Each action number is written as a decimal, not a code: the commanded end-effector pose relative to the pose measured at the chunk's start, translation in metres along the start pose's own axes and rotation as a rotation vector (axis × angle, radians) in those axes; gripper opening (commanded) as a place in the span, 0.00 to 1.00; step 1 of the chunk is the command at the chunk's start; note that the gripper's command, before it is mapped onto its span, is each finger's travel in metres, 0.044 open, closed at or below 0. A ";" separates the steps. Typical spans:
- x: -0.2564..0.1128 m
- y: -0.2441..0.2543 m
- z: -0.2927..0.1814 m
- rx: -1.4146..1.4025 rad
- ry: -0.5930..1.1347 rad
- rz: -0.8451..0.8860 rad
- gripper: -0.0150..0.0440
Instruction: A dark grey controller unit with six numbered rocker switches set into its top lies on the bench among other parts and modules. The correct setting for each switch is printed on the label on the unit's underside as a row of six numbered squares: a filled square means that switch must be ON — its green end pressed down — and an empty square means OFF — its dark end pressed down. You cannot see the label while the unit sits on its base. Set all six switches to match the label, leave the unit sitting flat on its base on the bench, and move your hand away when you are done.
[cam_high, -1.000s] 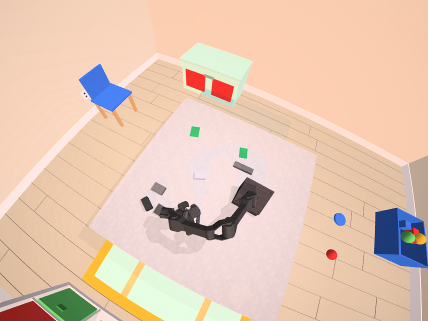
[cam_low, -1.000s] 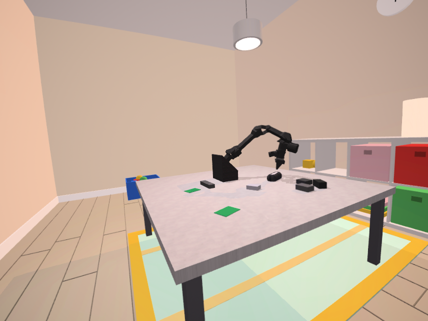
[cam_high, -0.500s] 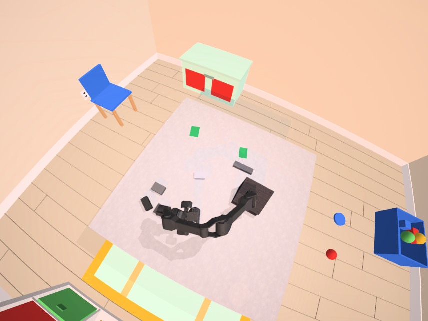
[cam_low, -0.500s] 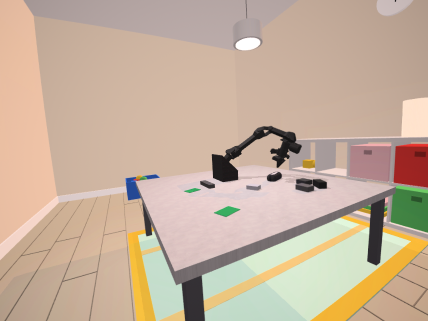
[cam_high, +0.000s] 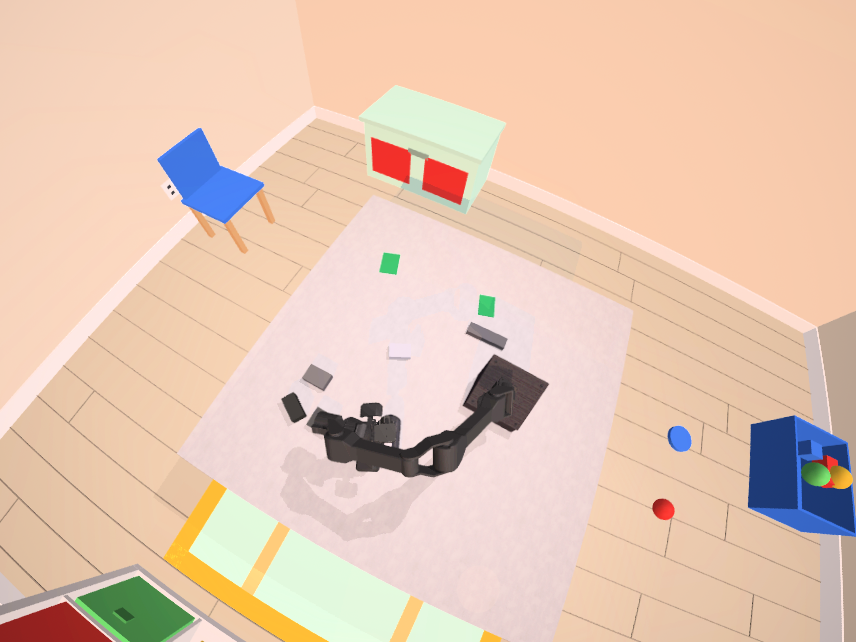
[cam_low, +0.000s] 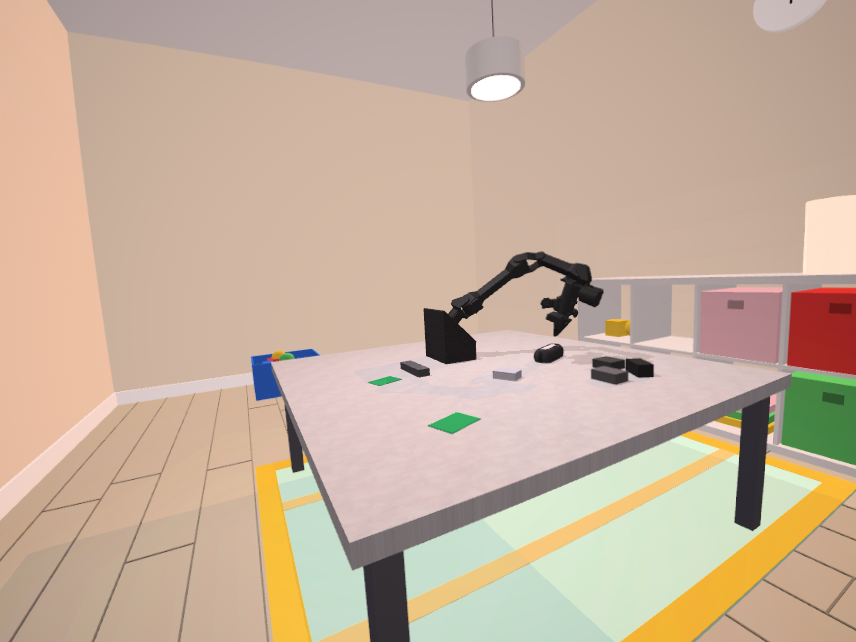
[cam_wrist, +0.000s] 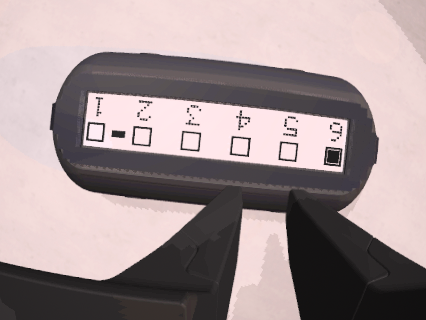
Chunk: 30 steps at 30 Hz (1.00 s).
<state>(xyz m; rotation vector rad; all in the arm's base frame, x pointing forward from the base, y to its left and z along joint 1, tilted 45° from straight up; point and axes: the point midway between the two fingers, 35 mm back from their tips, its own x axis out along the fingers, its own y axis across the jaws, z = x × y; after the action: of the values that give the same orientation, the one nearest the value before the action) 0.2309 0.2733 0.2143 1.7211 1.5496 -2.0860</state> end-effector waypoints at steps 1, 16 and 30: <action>0.004 -0.008 0.005 -0.244 0.041 0.037 0.52; 0.016 -0.041 0.024 -1.398 0.226 0.304 1.00; 0.023 -0.041 0.021 -1.409 0.227 0.305 1.00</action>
<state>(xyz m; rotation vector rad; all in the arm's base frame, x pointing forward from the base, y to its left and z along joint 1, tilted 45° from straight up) 0.1843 0.2897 0.2278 1.3802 1.8314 -0.3063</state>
